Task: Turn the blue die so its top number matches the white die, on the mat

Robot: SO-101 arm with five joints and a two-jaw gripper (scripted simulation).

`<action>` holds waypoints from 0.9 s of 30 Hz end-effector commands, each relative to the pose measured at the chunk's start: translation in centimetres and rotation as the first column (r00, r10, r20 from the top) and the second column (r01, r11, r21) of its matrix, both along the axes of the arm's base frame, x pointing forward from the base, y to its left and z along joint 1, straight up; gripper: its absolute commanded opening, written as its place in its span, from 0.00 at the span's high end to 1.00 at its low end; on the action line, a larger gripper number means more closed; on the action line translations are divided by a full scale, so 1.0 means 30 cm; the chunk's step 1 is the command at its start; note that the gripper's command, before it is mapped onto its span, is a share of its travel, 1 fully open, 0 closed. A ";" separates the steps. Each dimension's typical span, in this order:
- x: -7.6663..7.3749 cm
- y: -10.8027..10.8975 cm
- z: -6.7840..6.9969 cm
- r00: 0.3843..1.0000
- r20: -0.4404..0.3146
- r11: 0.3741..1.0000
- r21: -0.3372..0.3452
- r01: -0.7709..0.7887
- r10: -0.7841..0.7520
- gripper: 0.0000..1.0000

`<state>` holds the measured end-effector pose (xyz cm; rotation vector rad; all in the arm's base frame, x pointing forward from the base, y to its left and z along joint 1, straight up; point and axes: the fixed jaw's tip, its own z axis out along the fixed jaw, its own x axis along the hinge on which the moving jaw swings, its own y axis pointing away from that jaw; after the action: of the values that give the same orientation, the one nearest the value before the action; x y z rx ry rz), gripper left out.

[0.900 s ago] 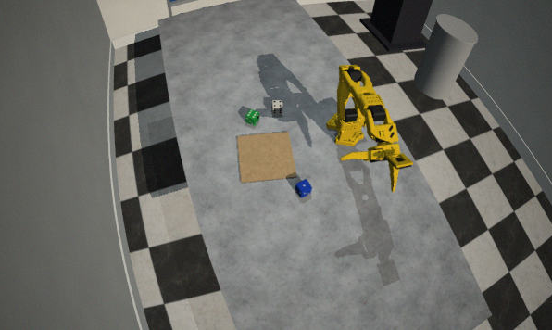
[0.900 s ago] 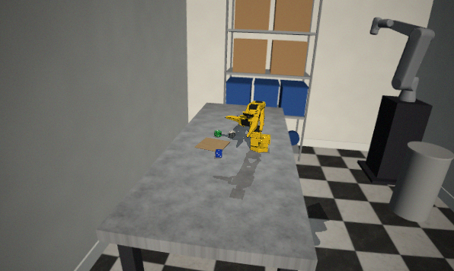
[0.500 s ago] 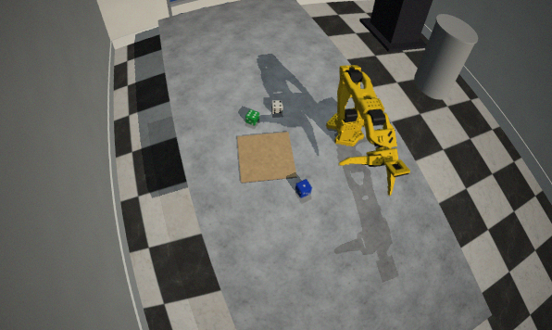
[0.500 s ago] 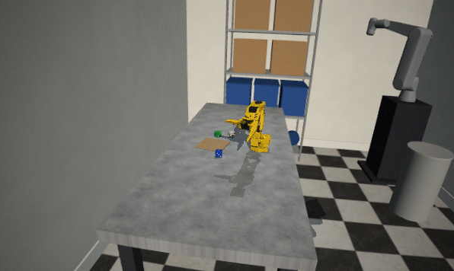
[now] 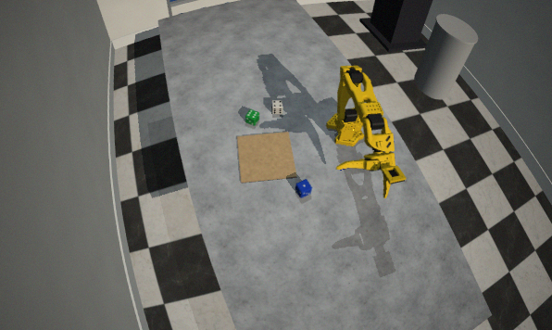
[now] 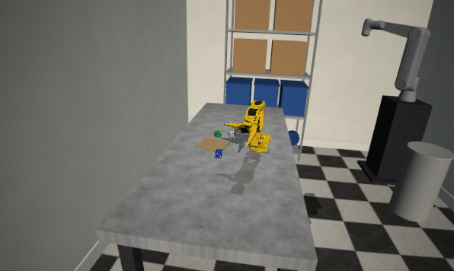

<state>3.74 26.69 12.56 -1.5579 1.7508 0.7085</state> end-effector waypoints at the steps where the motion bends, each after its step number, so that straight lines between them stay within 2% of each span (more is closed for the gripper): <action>1: 0.024 0.007 0.071 1.000 0.013 0.996 0.082 0.024 -0.025 0.01; 5: 0.063 -0.008 0.065 0.997 0.012 0.995 0.074 0.069 -0.070 0.02; 7: 0.063 -0.008 0.065 0.997 0.012 0.995 0.074 0.069 -0.070 0.02; 9: 0.089 -0.019 0.060 0.995 0.012 0.993 0.067 0.100 -0.101 0.03; 17: 0.236 -0.103 0.035 0.959 0.008 0.958 0.031 0.284 -0.285 0.09; 22: 0.345 -0.196 0.012 0.899 0.004 0.899 -0.002 0.438 -0.438 0.14; 24: 0.345 -0.196 0.012 0.899 0.004 0.899 -0.002 0.438 -0.438 0.14; 27: 0.409 -0.269 -0.004 0.843 0.002 0.843 -0.024 0.538 -0.538 0.17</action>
<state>14.13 19.95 10.64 -1.1197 2.1000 0.4230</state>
